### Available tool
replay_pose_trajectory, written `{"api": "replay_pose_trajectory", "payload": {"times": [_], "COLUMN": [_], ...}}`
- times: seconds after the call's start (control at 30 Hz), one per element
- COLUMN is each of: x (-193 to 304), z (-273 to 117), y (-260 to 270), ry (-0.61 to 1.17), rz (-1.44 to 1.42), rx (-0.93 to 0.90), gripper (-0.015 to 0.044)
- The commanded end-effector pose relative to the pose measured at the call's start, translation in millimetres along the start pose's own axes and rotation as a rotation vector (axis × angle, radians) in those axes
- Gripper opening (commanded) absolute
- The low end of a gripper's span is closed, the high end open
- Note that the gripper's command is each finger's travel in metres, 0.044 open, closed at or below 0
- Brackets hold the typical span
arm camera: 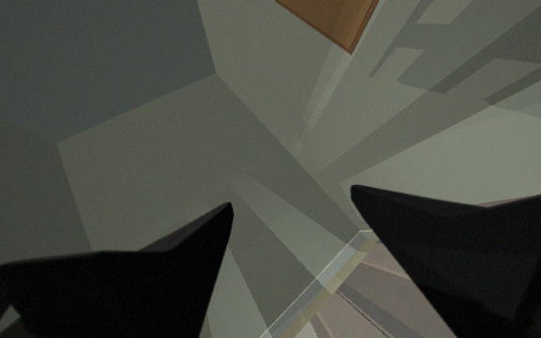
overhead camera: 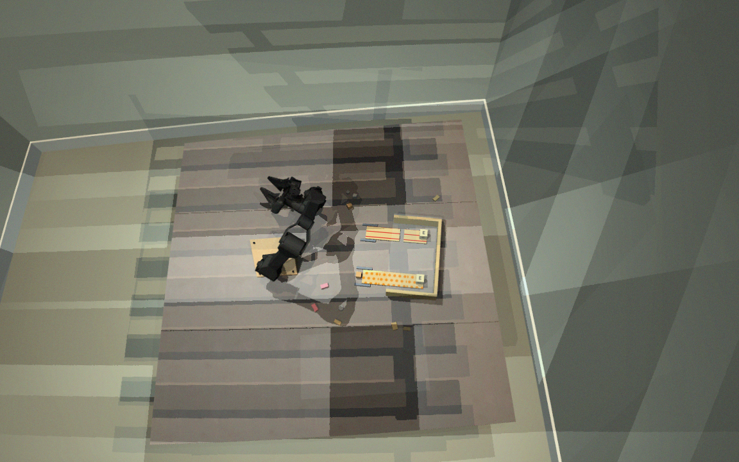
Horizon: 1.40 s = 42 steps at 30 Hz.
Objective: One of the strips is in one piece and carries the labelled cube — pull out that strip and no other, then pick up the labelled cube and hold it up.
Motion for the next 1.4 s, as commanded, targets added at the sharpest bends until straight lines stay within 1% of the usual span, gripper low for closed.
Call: {"api": "replay_pose_trajectory", "payload": {"times": [0.0, 0.03, 0.13, 0.3, 0.47, 0.63, 0.77, 0.9, 1.03, 1.17, 1.23, 1.37], "x": [0.3, 1.2, 5.7, 8.7, 2.9, -11.4, -26.4, -41.0, -51.9, -56.0, -55.6, -55.5], "z": [-0.2, -0.7, -5.0, -18.6, -38.8, -64.1, -86.2, -108.0, -127.6, -143.3, -147.3, -147.8], "y": [0.4, 1.6, 6.8, 10.8, 13.3, 21.1, 34.9, 57.1, 87.4, 123.9, 136.9, 138.6], "ry": [0.011, 0.045, 0.228, 0.5, 0.671, 0.708, 0.627, 0.441, 0.149, -0.244, -0.396, -0.415], "rz": [-0.002, -0.008, -0.043, -0.096, -0.135, -0.153, -0.15, -0.13, -0.09, -0.029, -0.004, -0.001], "rx": [0.003, 0.011, 0.088, 0.332, 0.692, 1.133, 1.515, 1.897, 2.253, 2.558, 2.644, 2.654], "gripper": [0.04, 0.04, 0.04, 0.04, 0.04, 0.04, 0.04, 0.04, 0.04, 0.04, 0.04, 0.04]}}
Point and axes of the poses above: the point midway between the two fingers, 35 mm back from their tips, its own z axis out along the fingers, its own y axis across the jaws, x = y × z, the point moved 9 cm from there along -z, back along the fingers, and after that the axes turned 1 degree about -z, right-handed, at the moved point
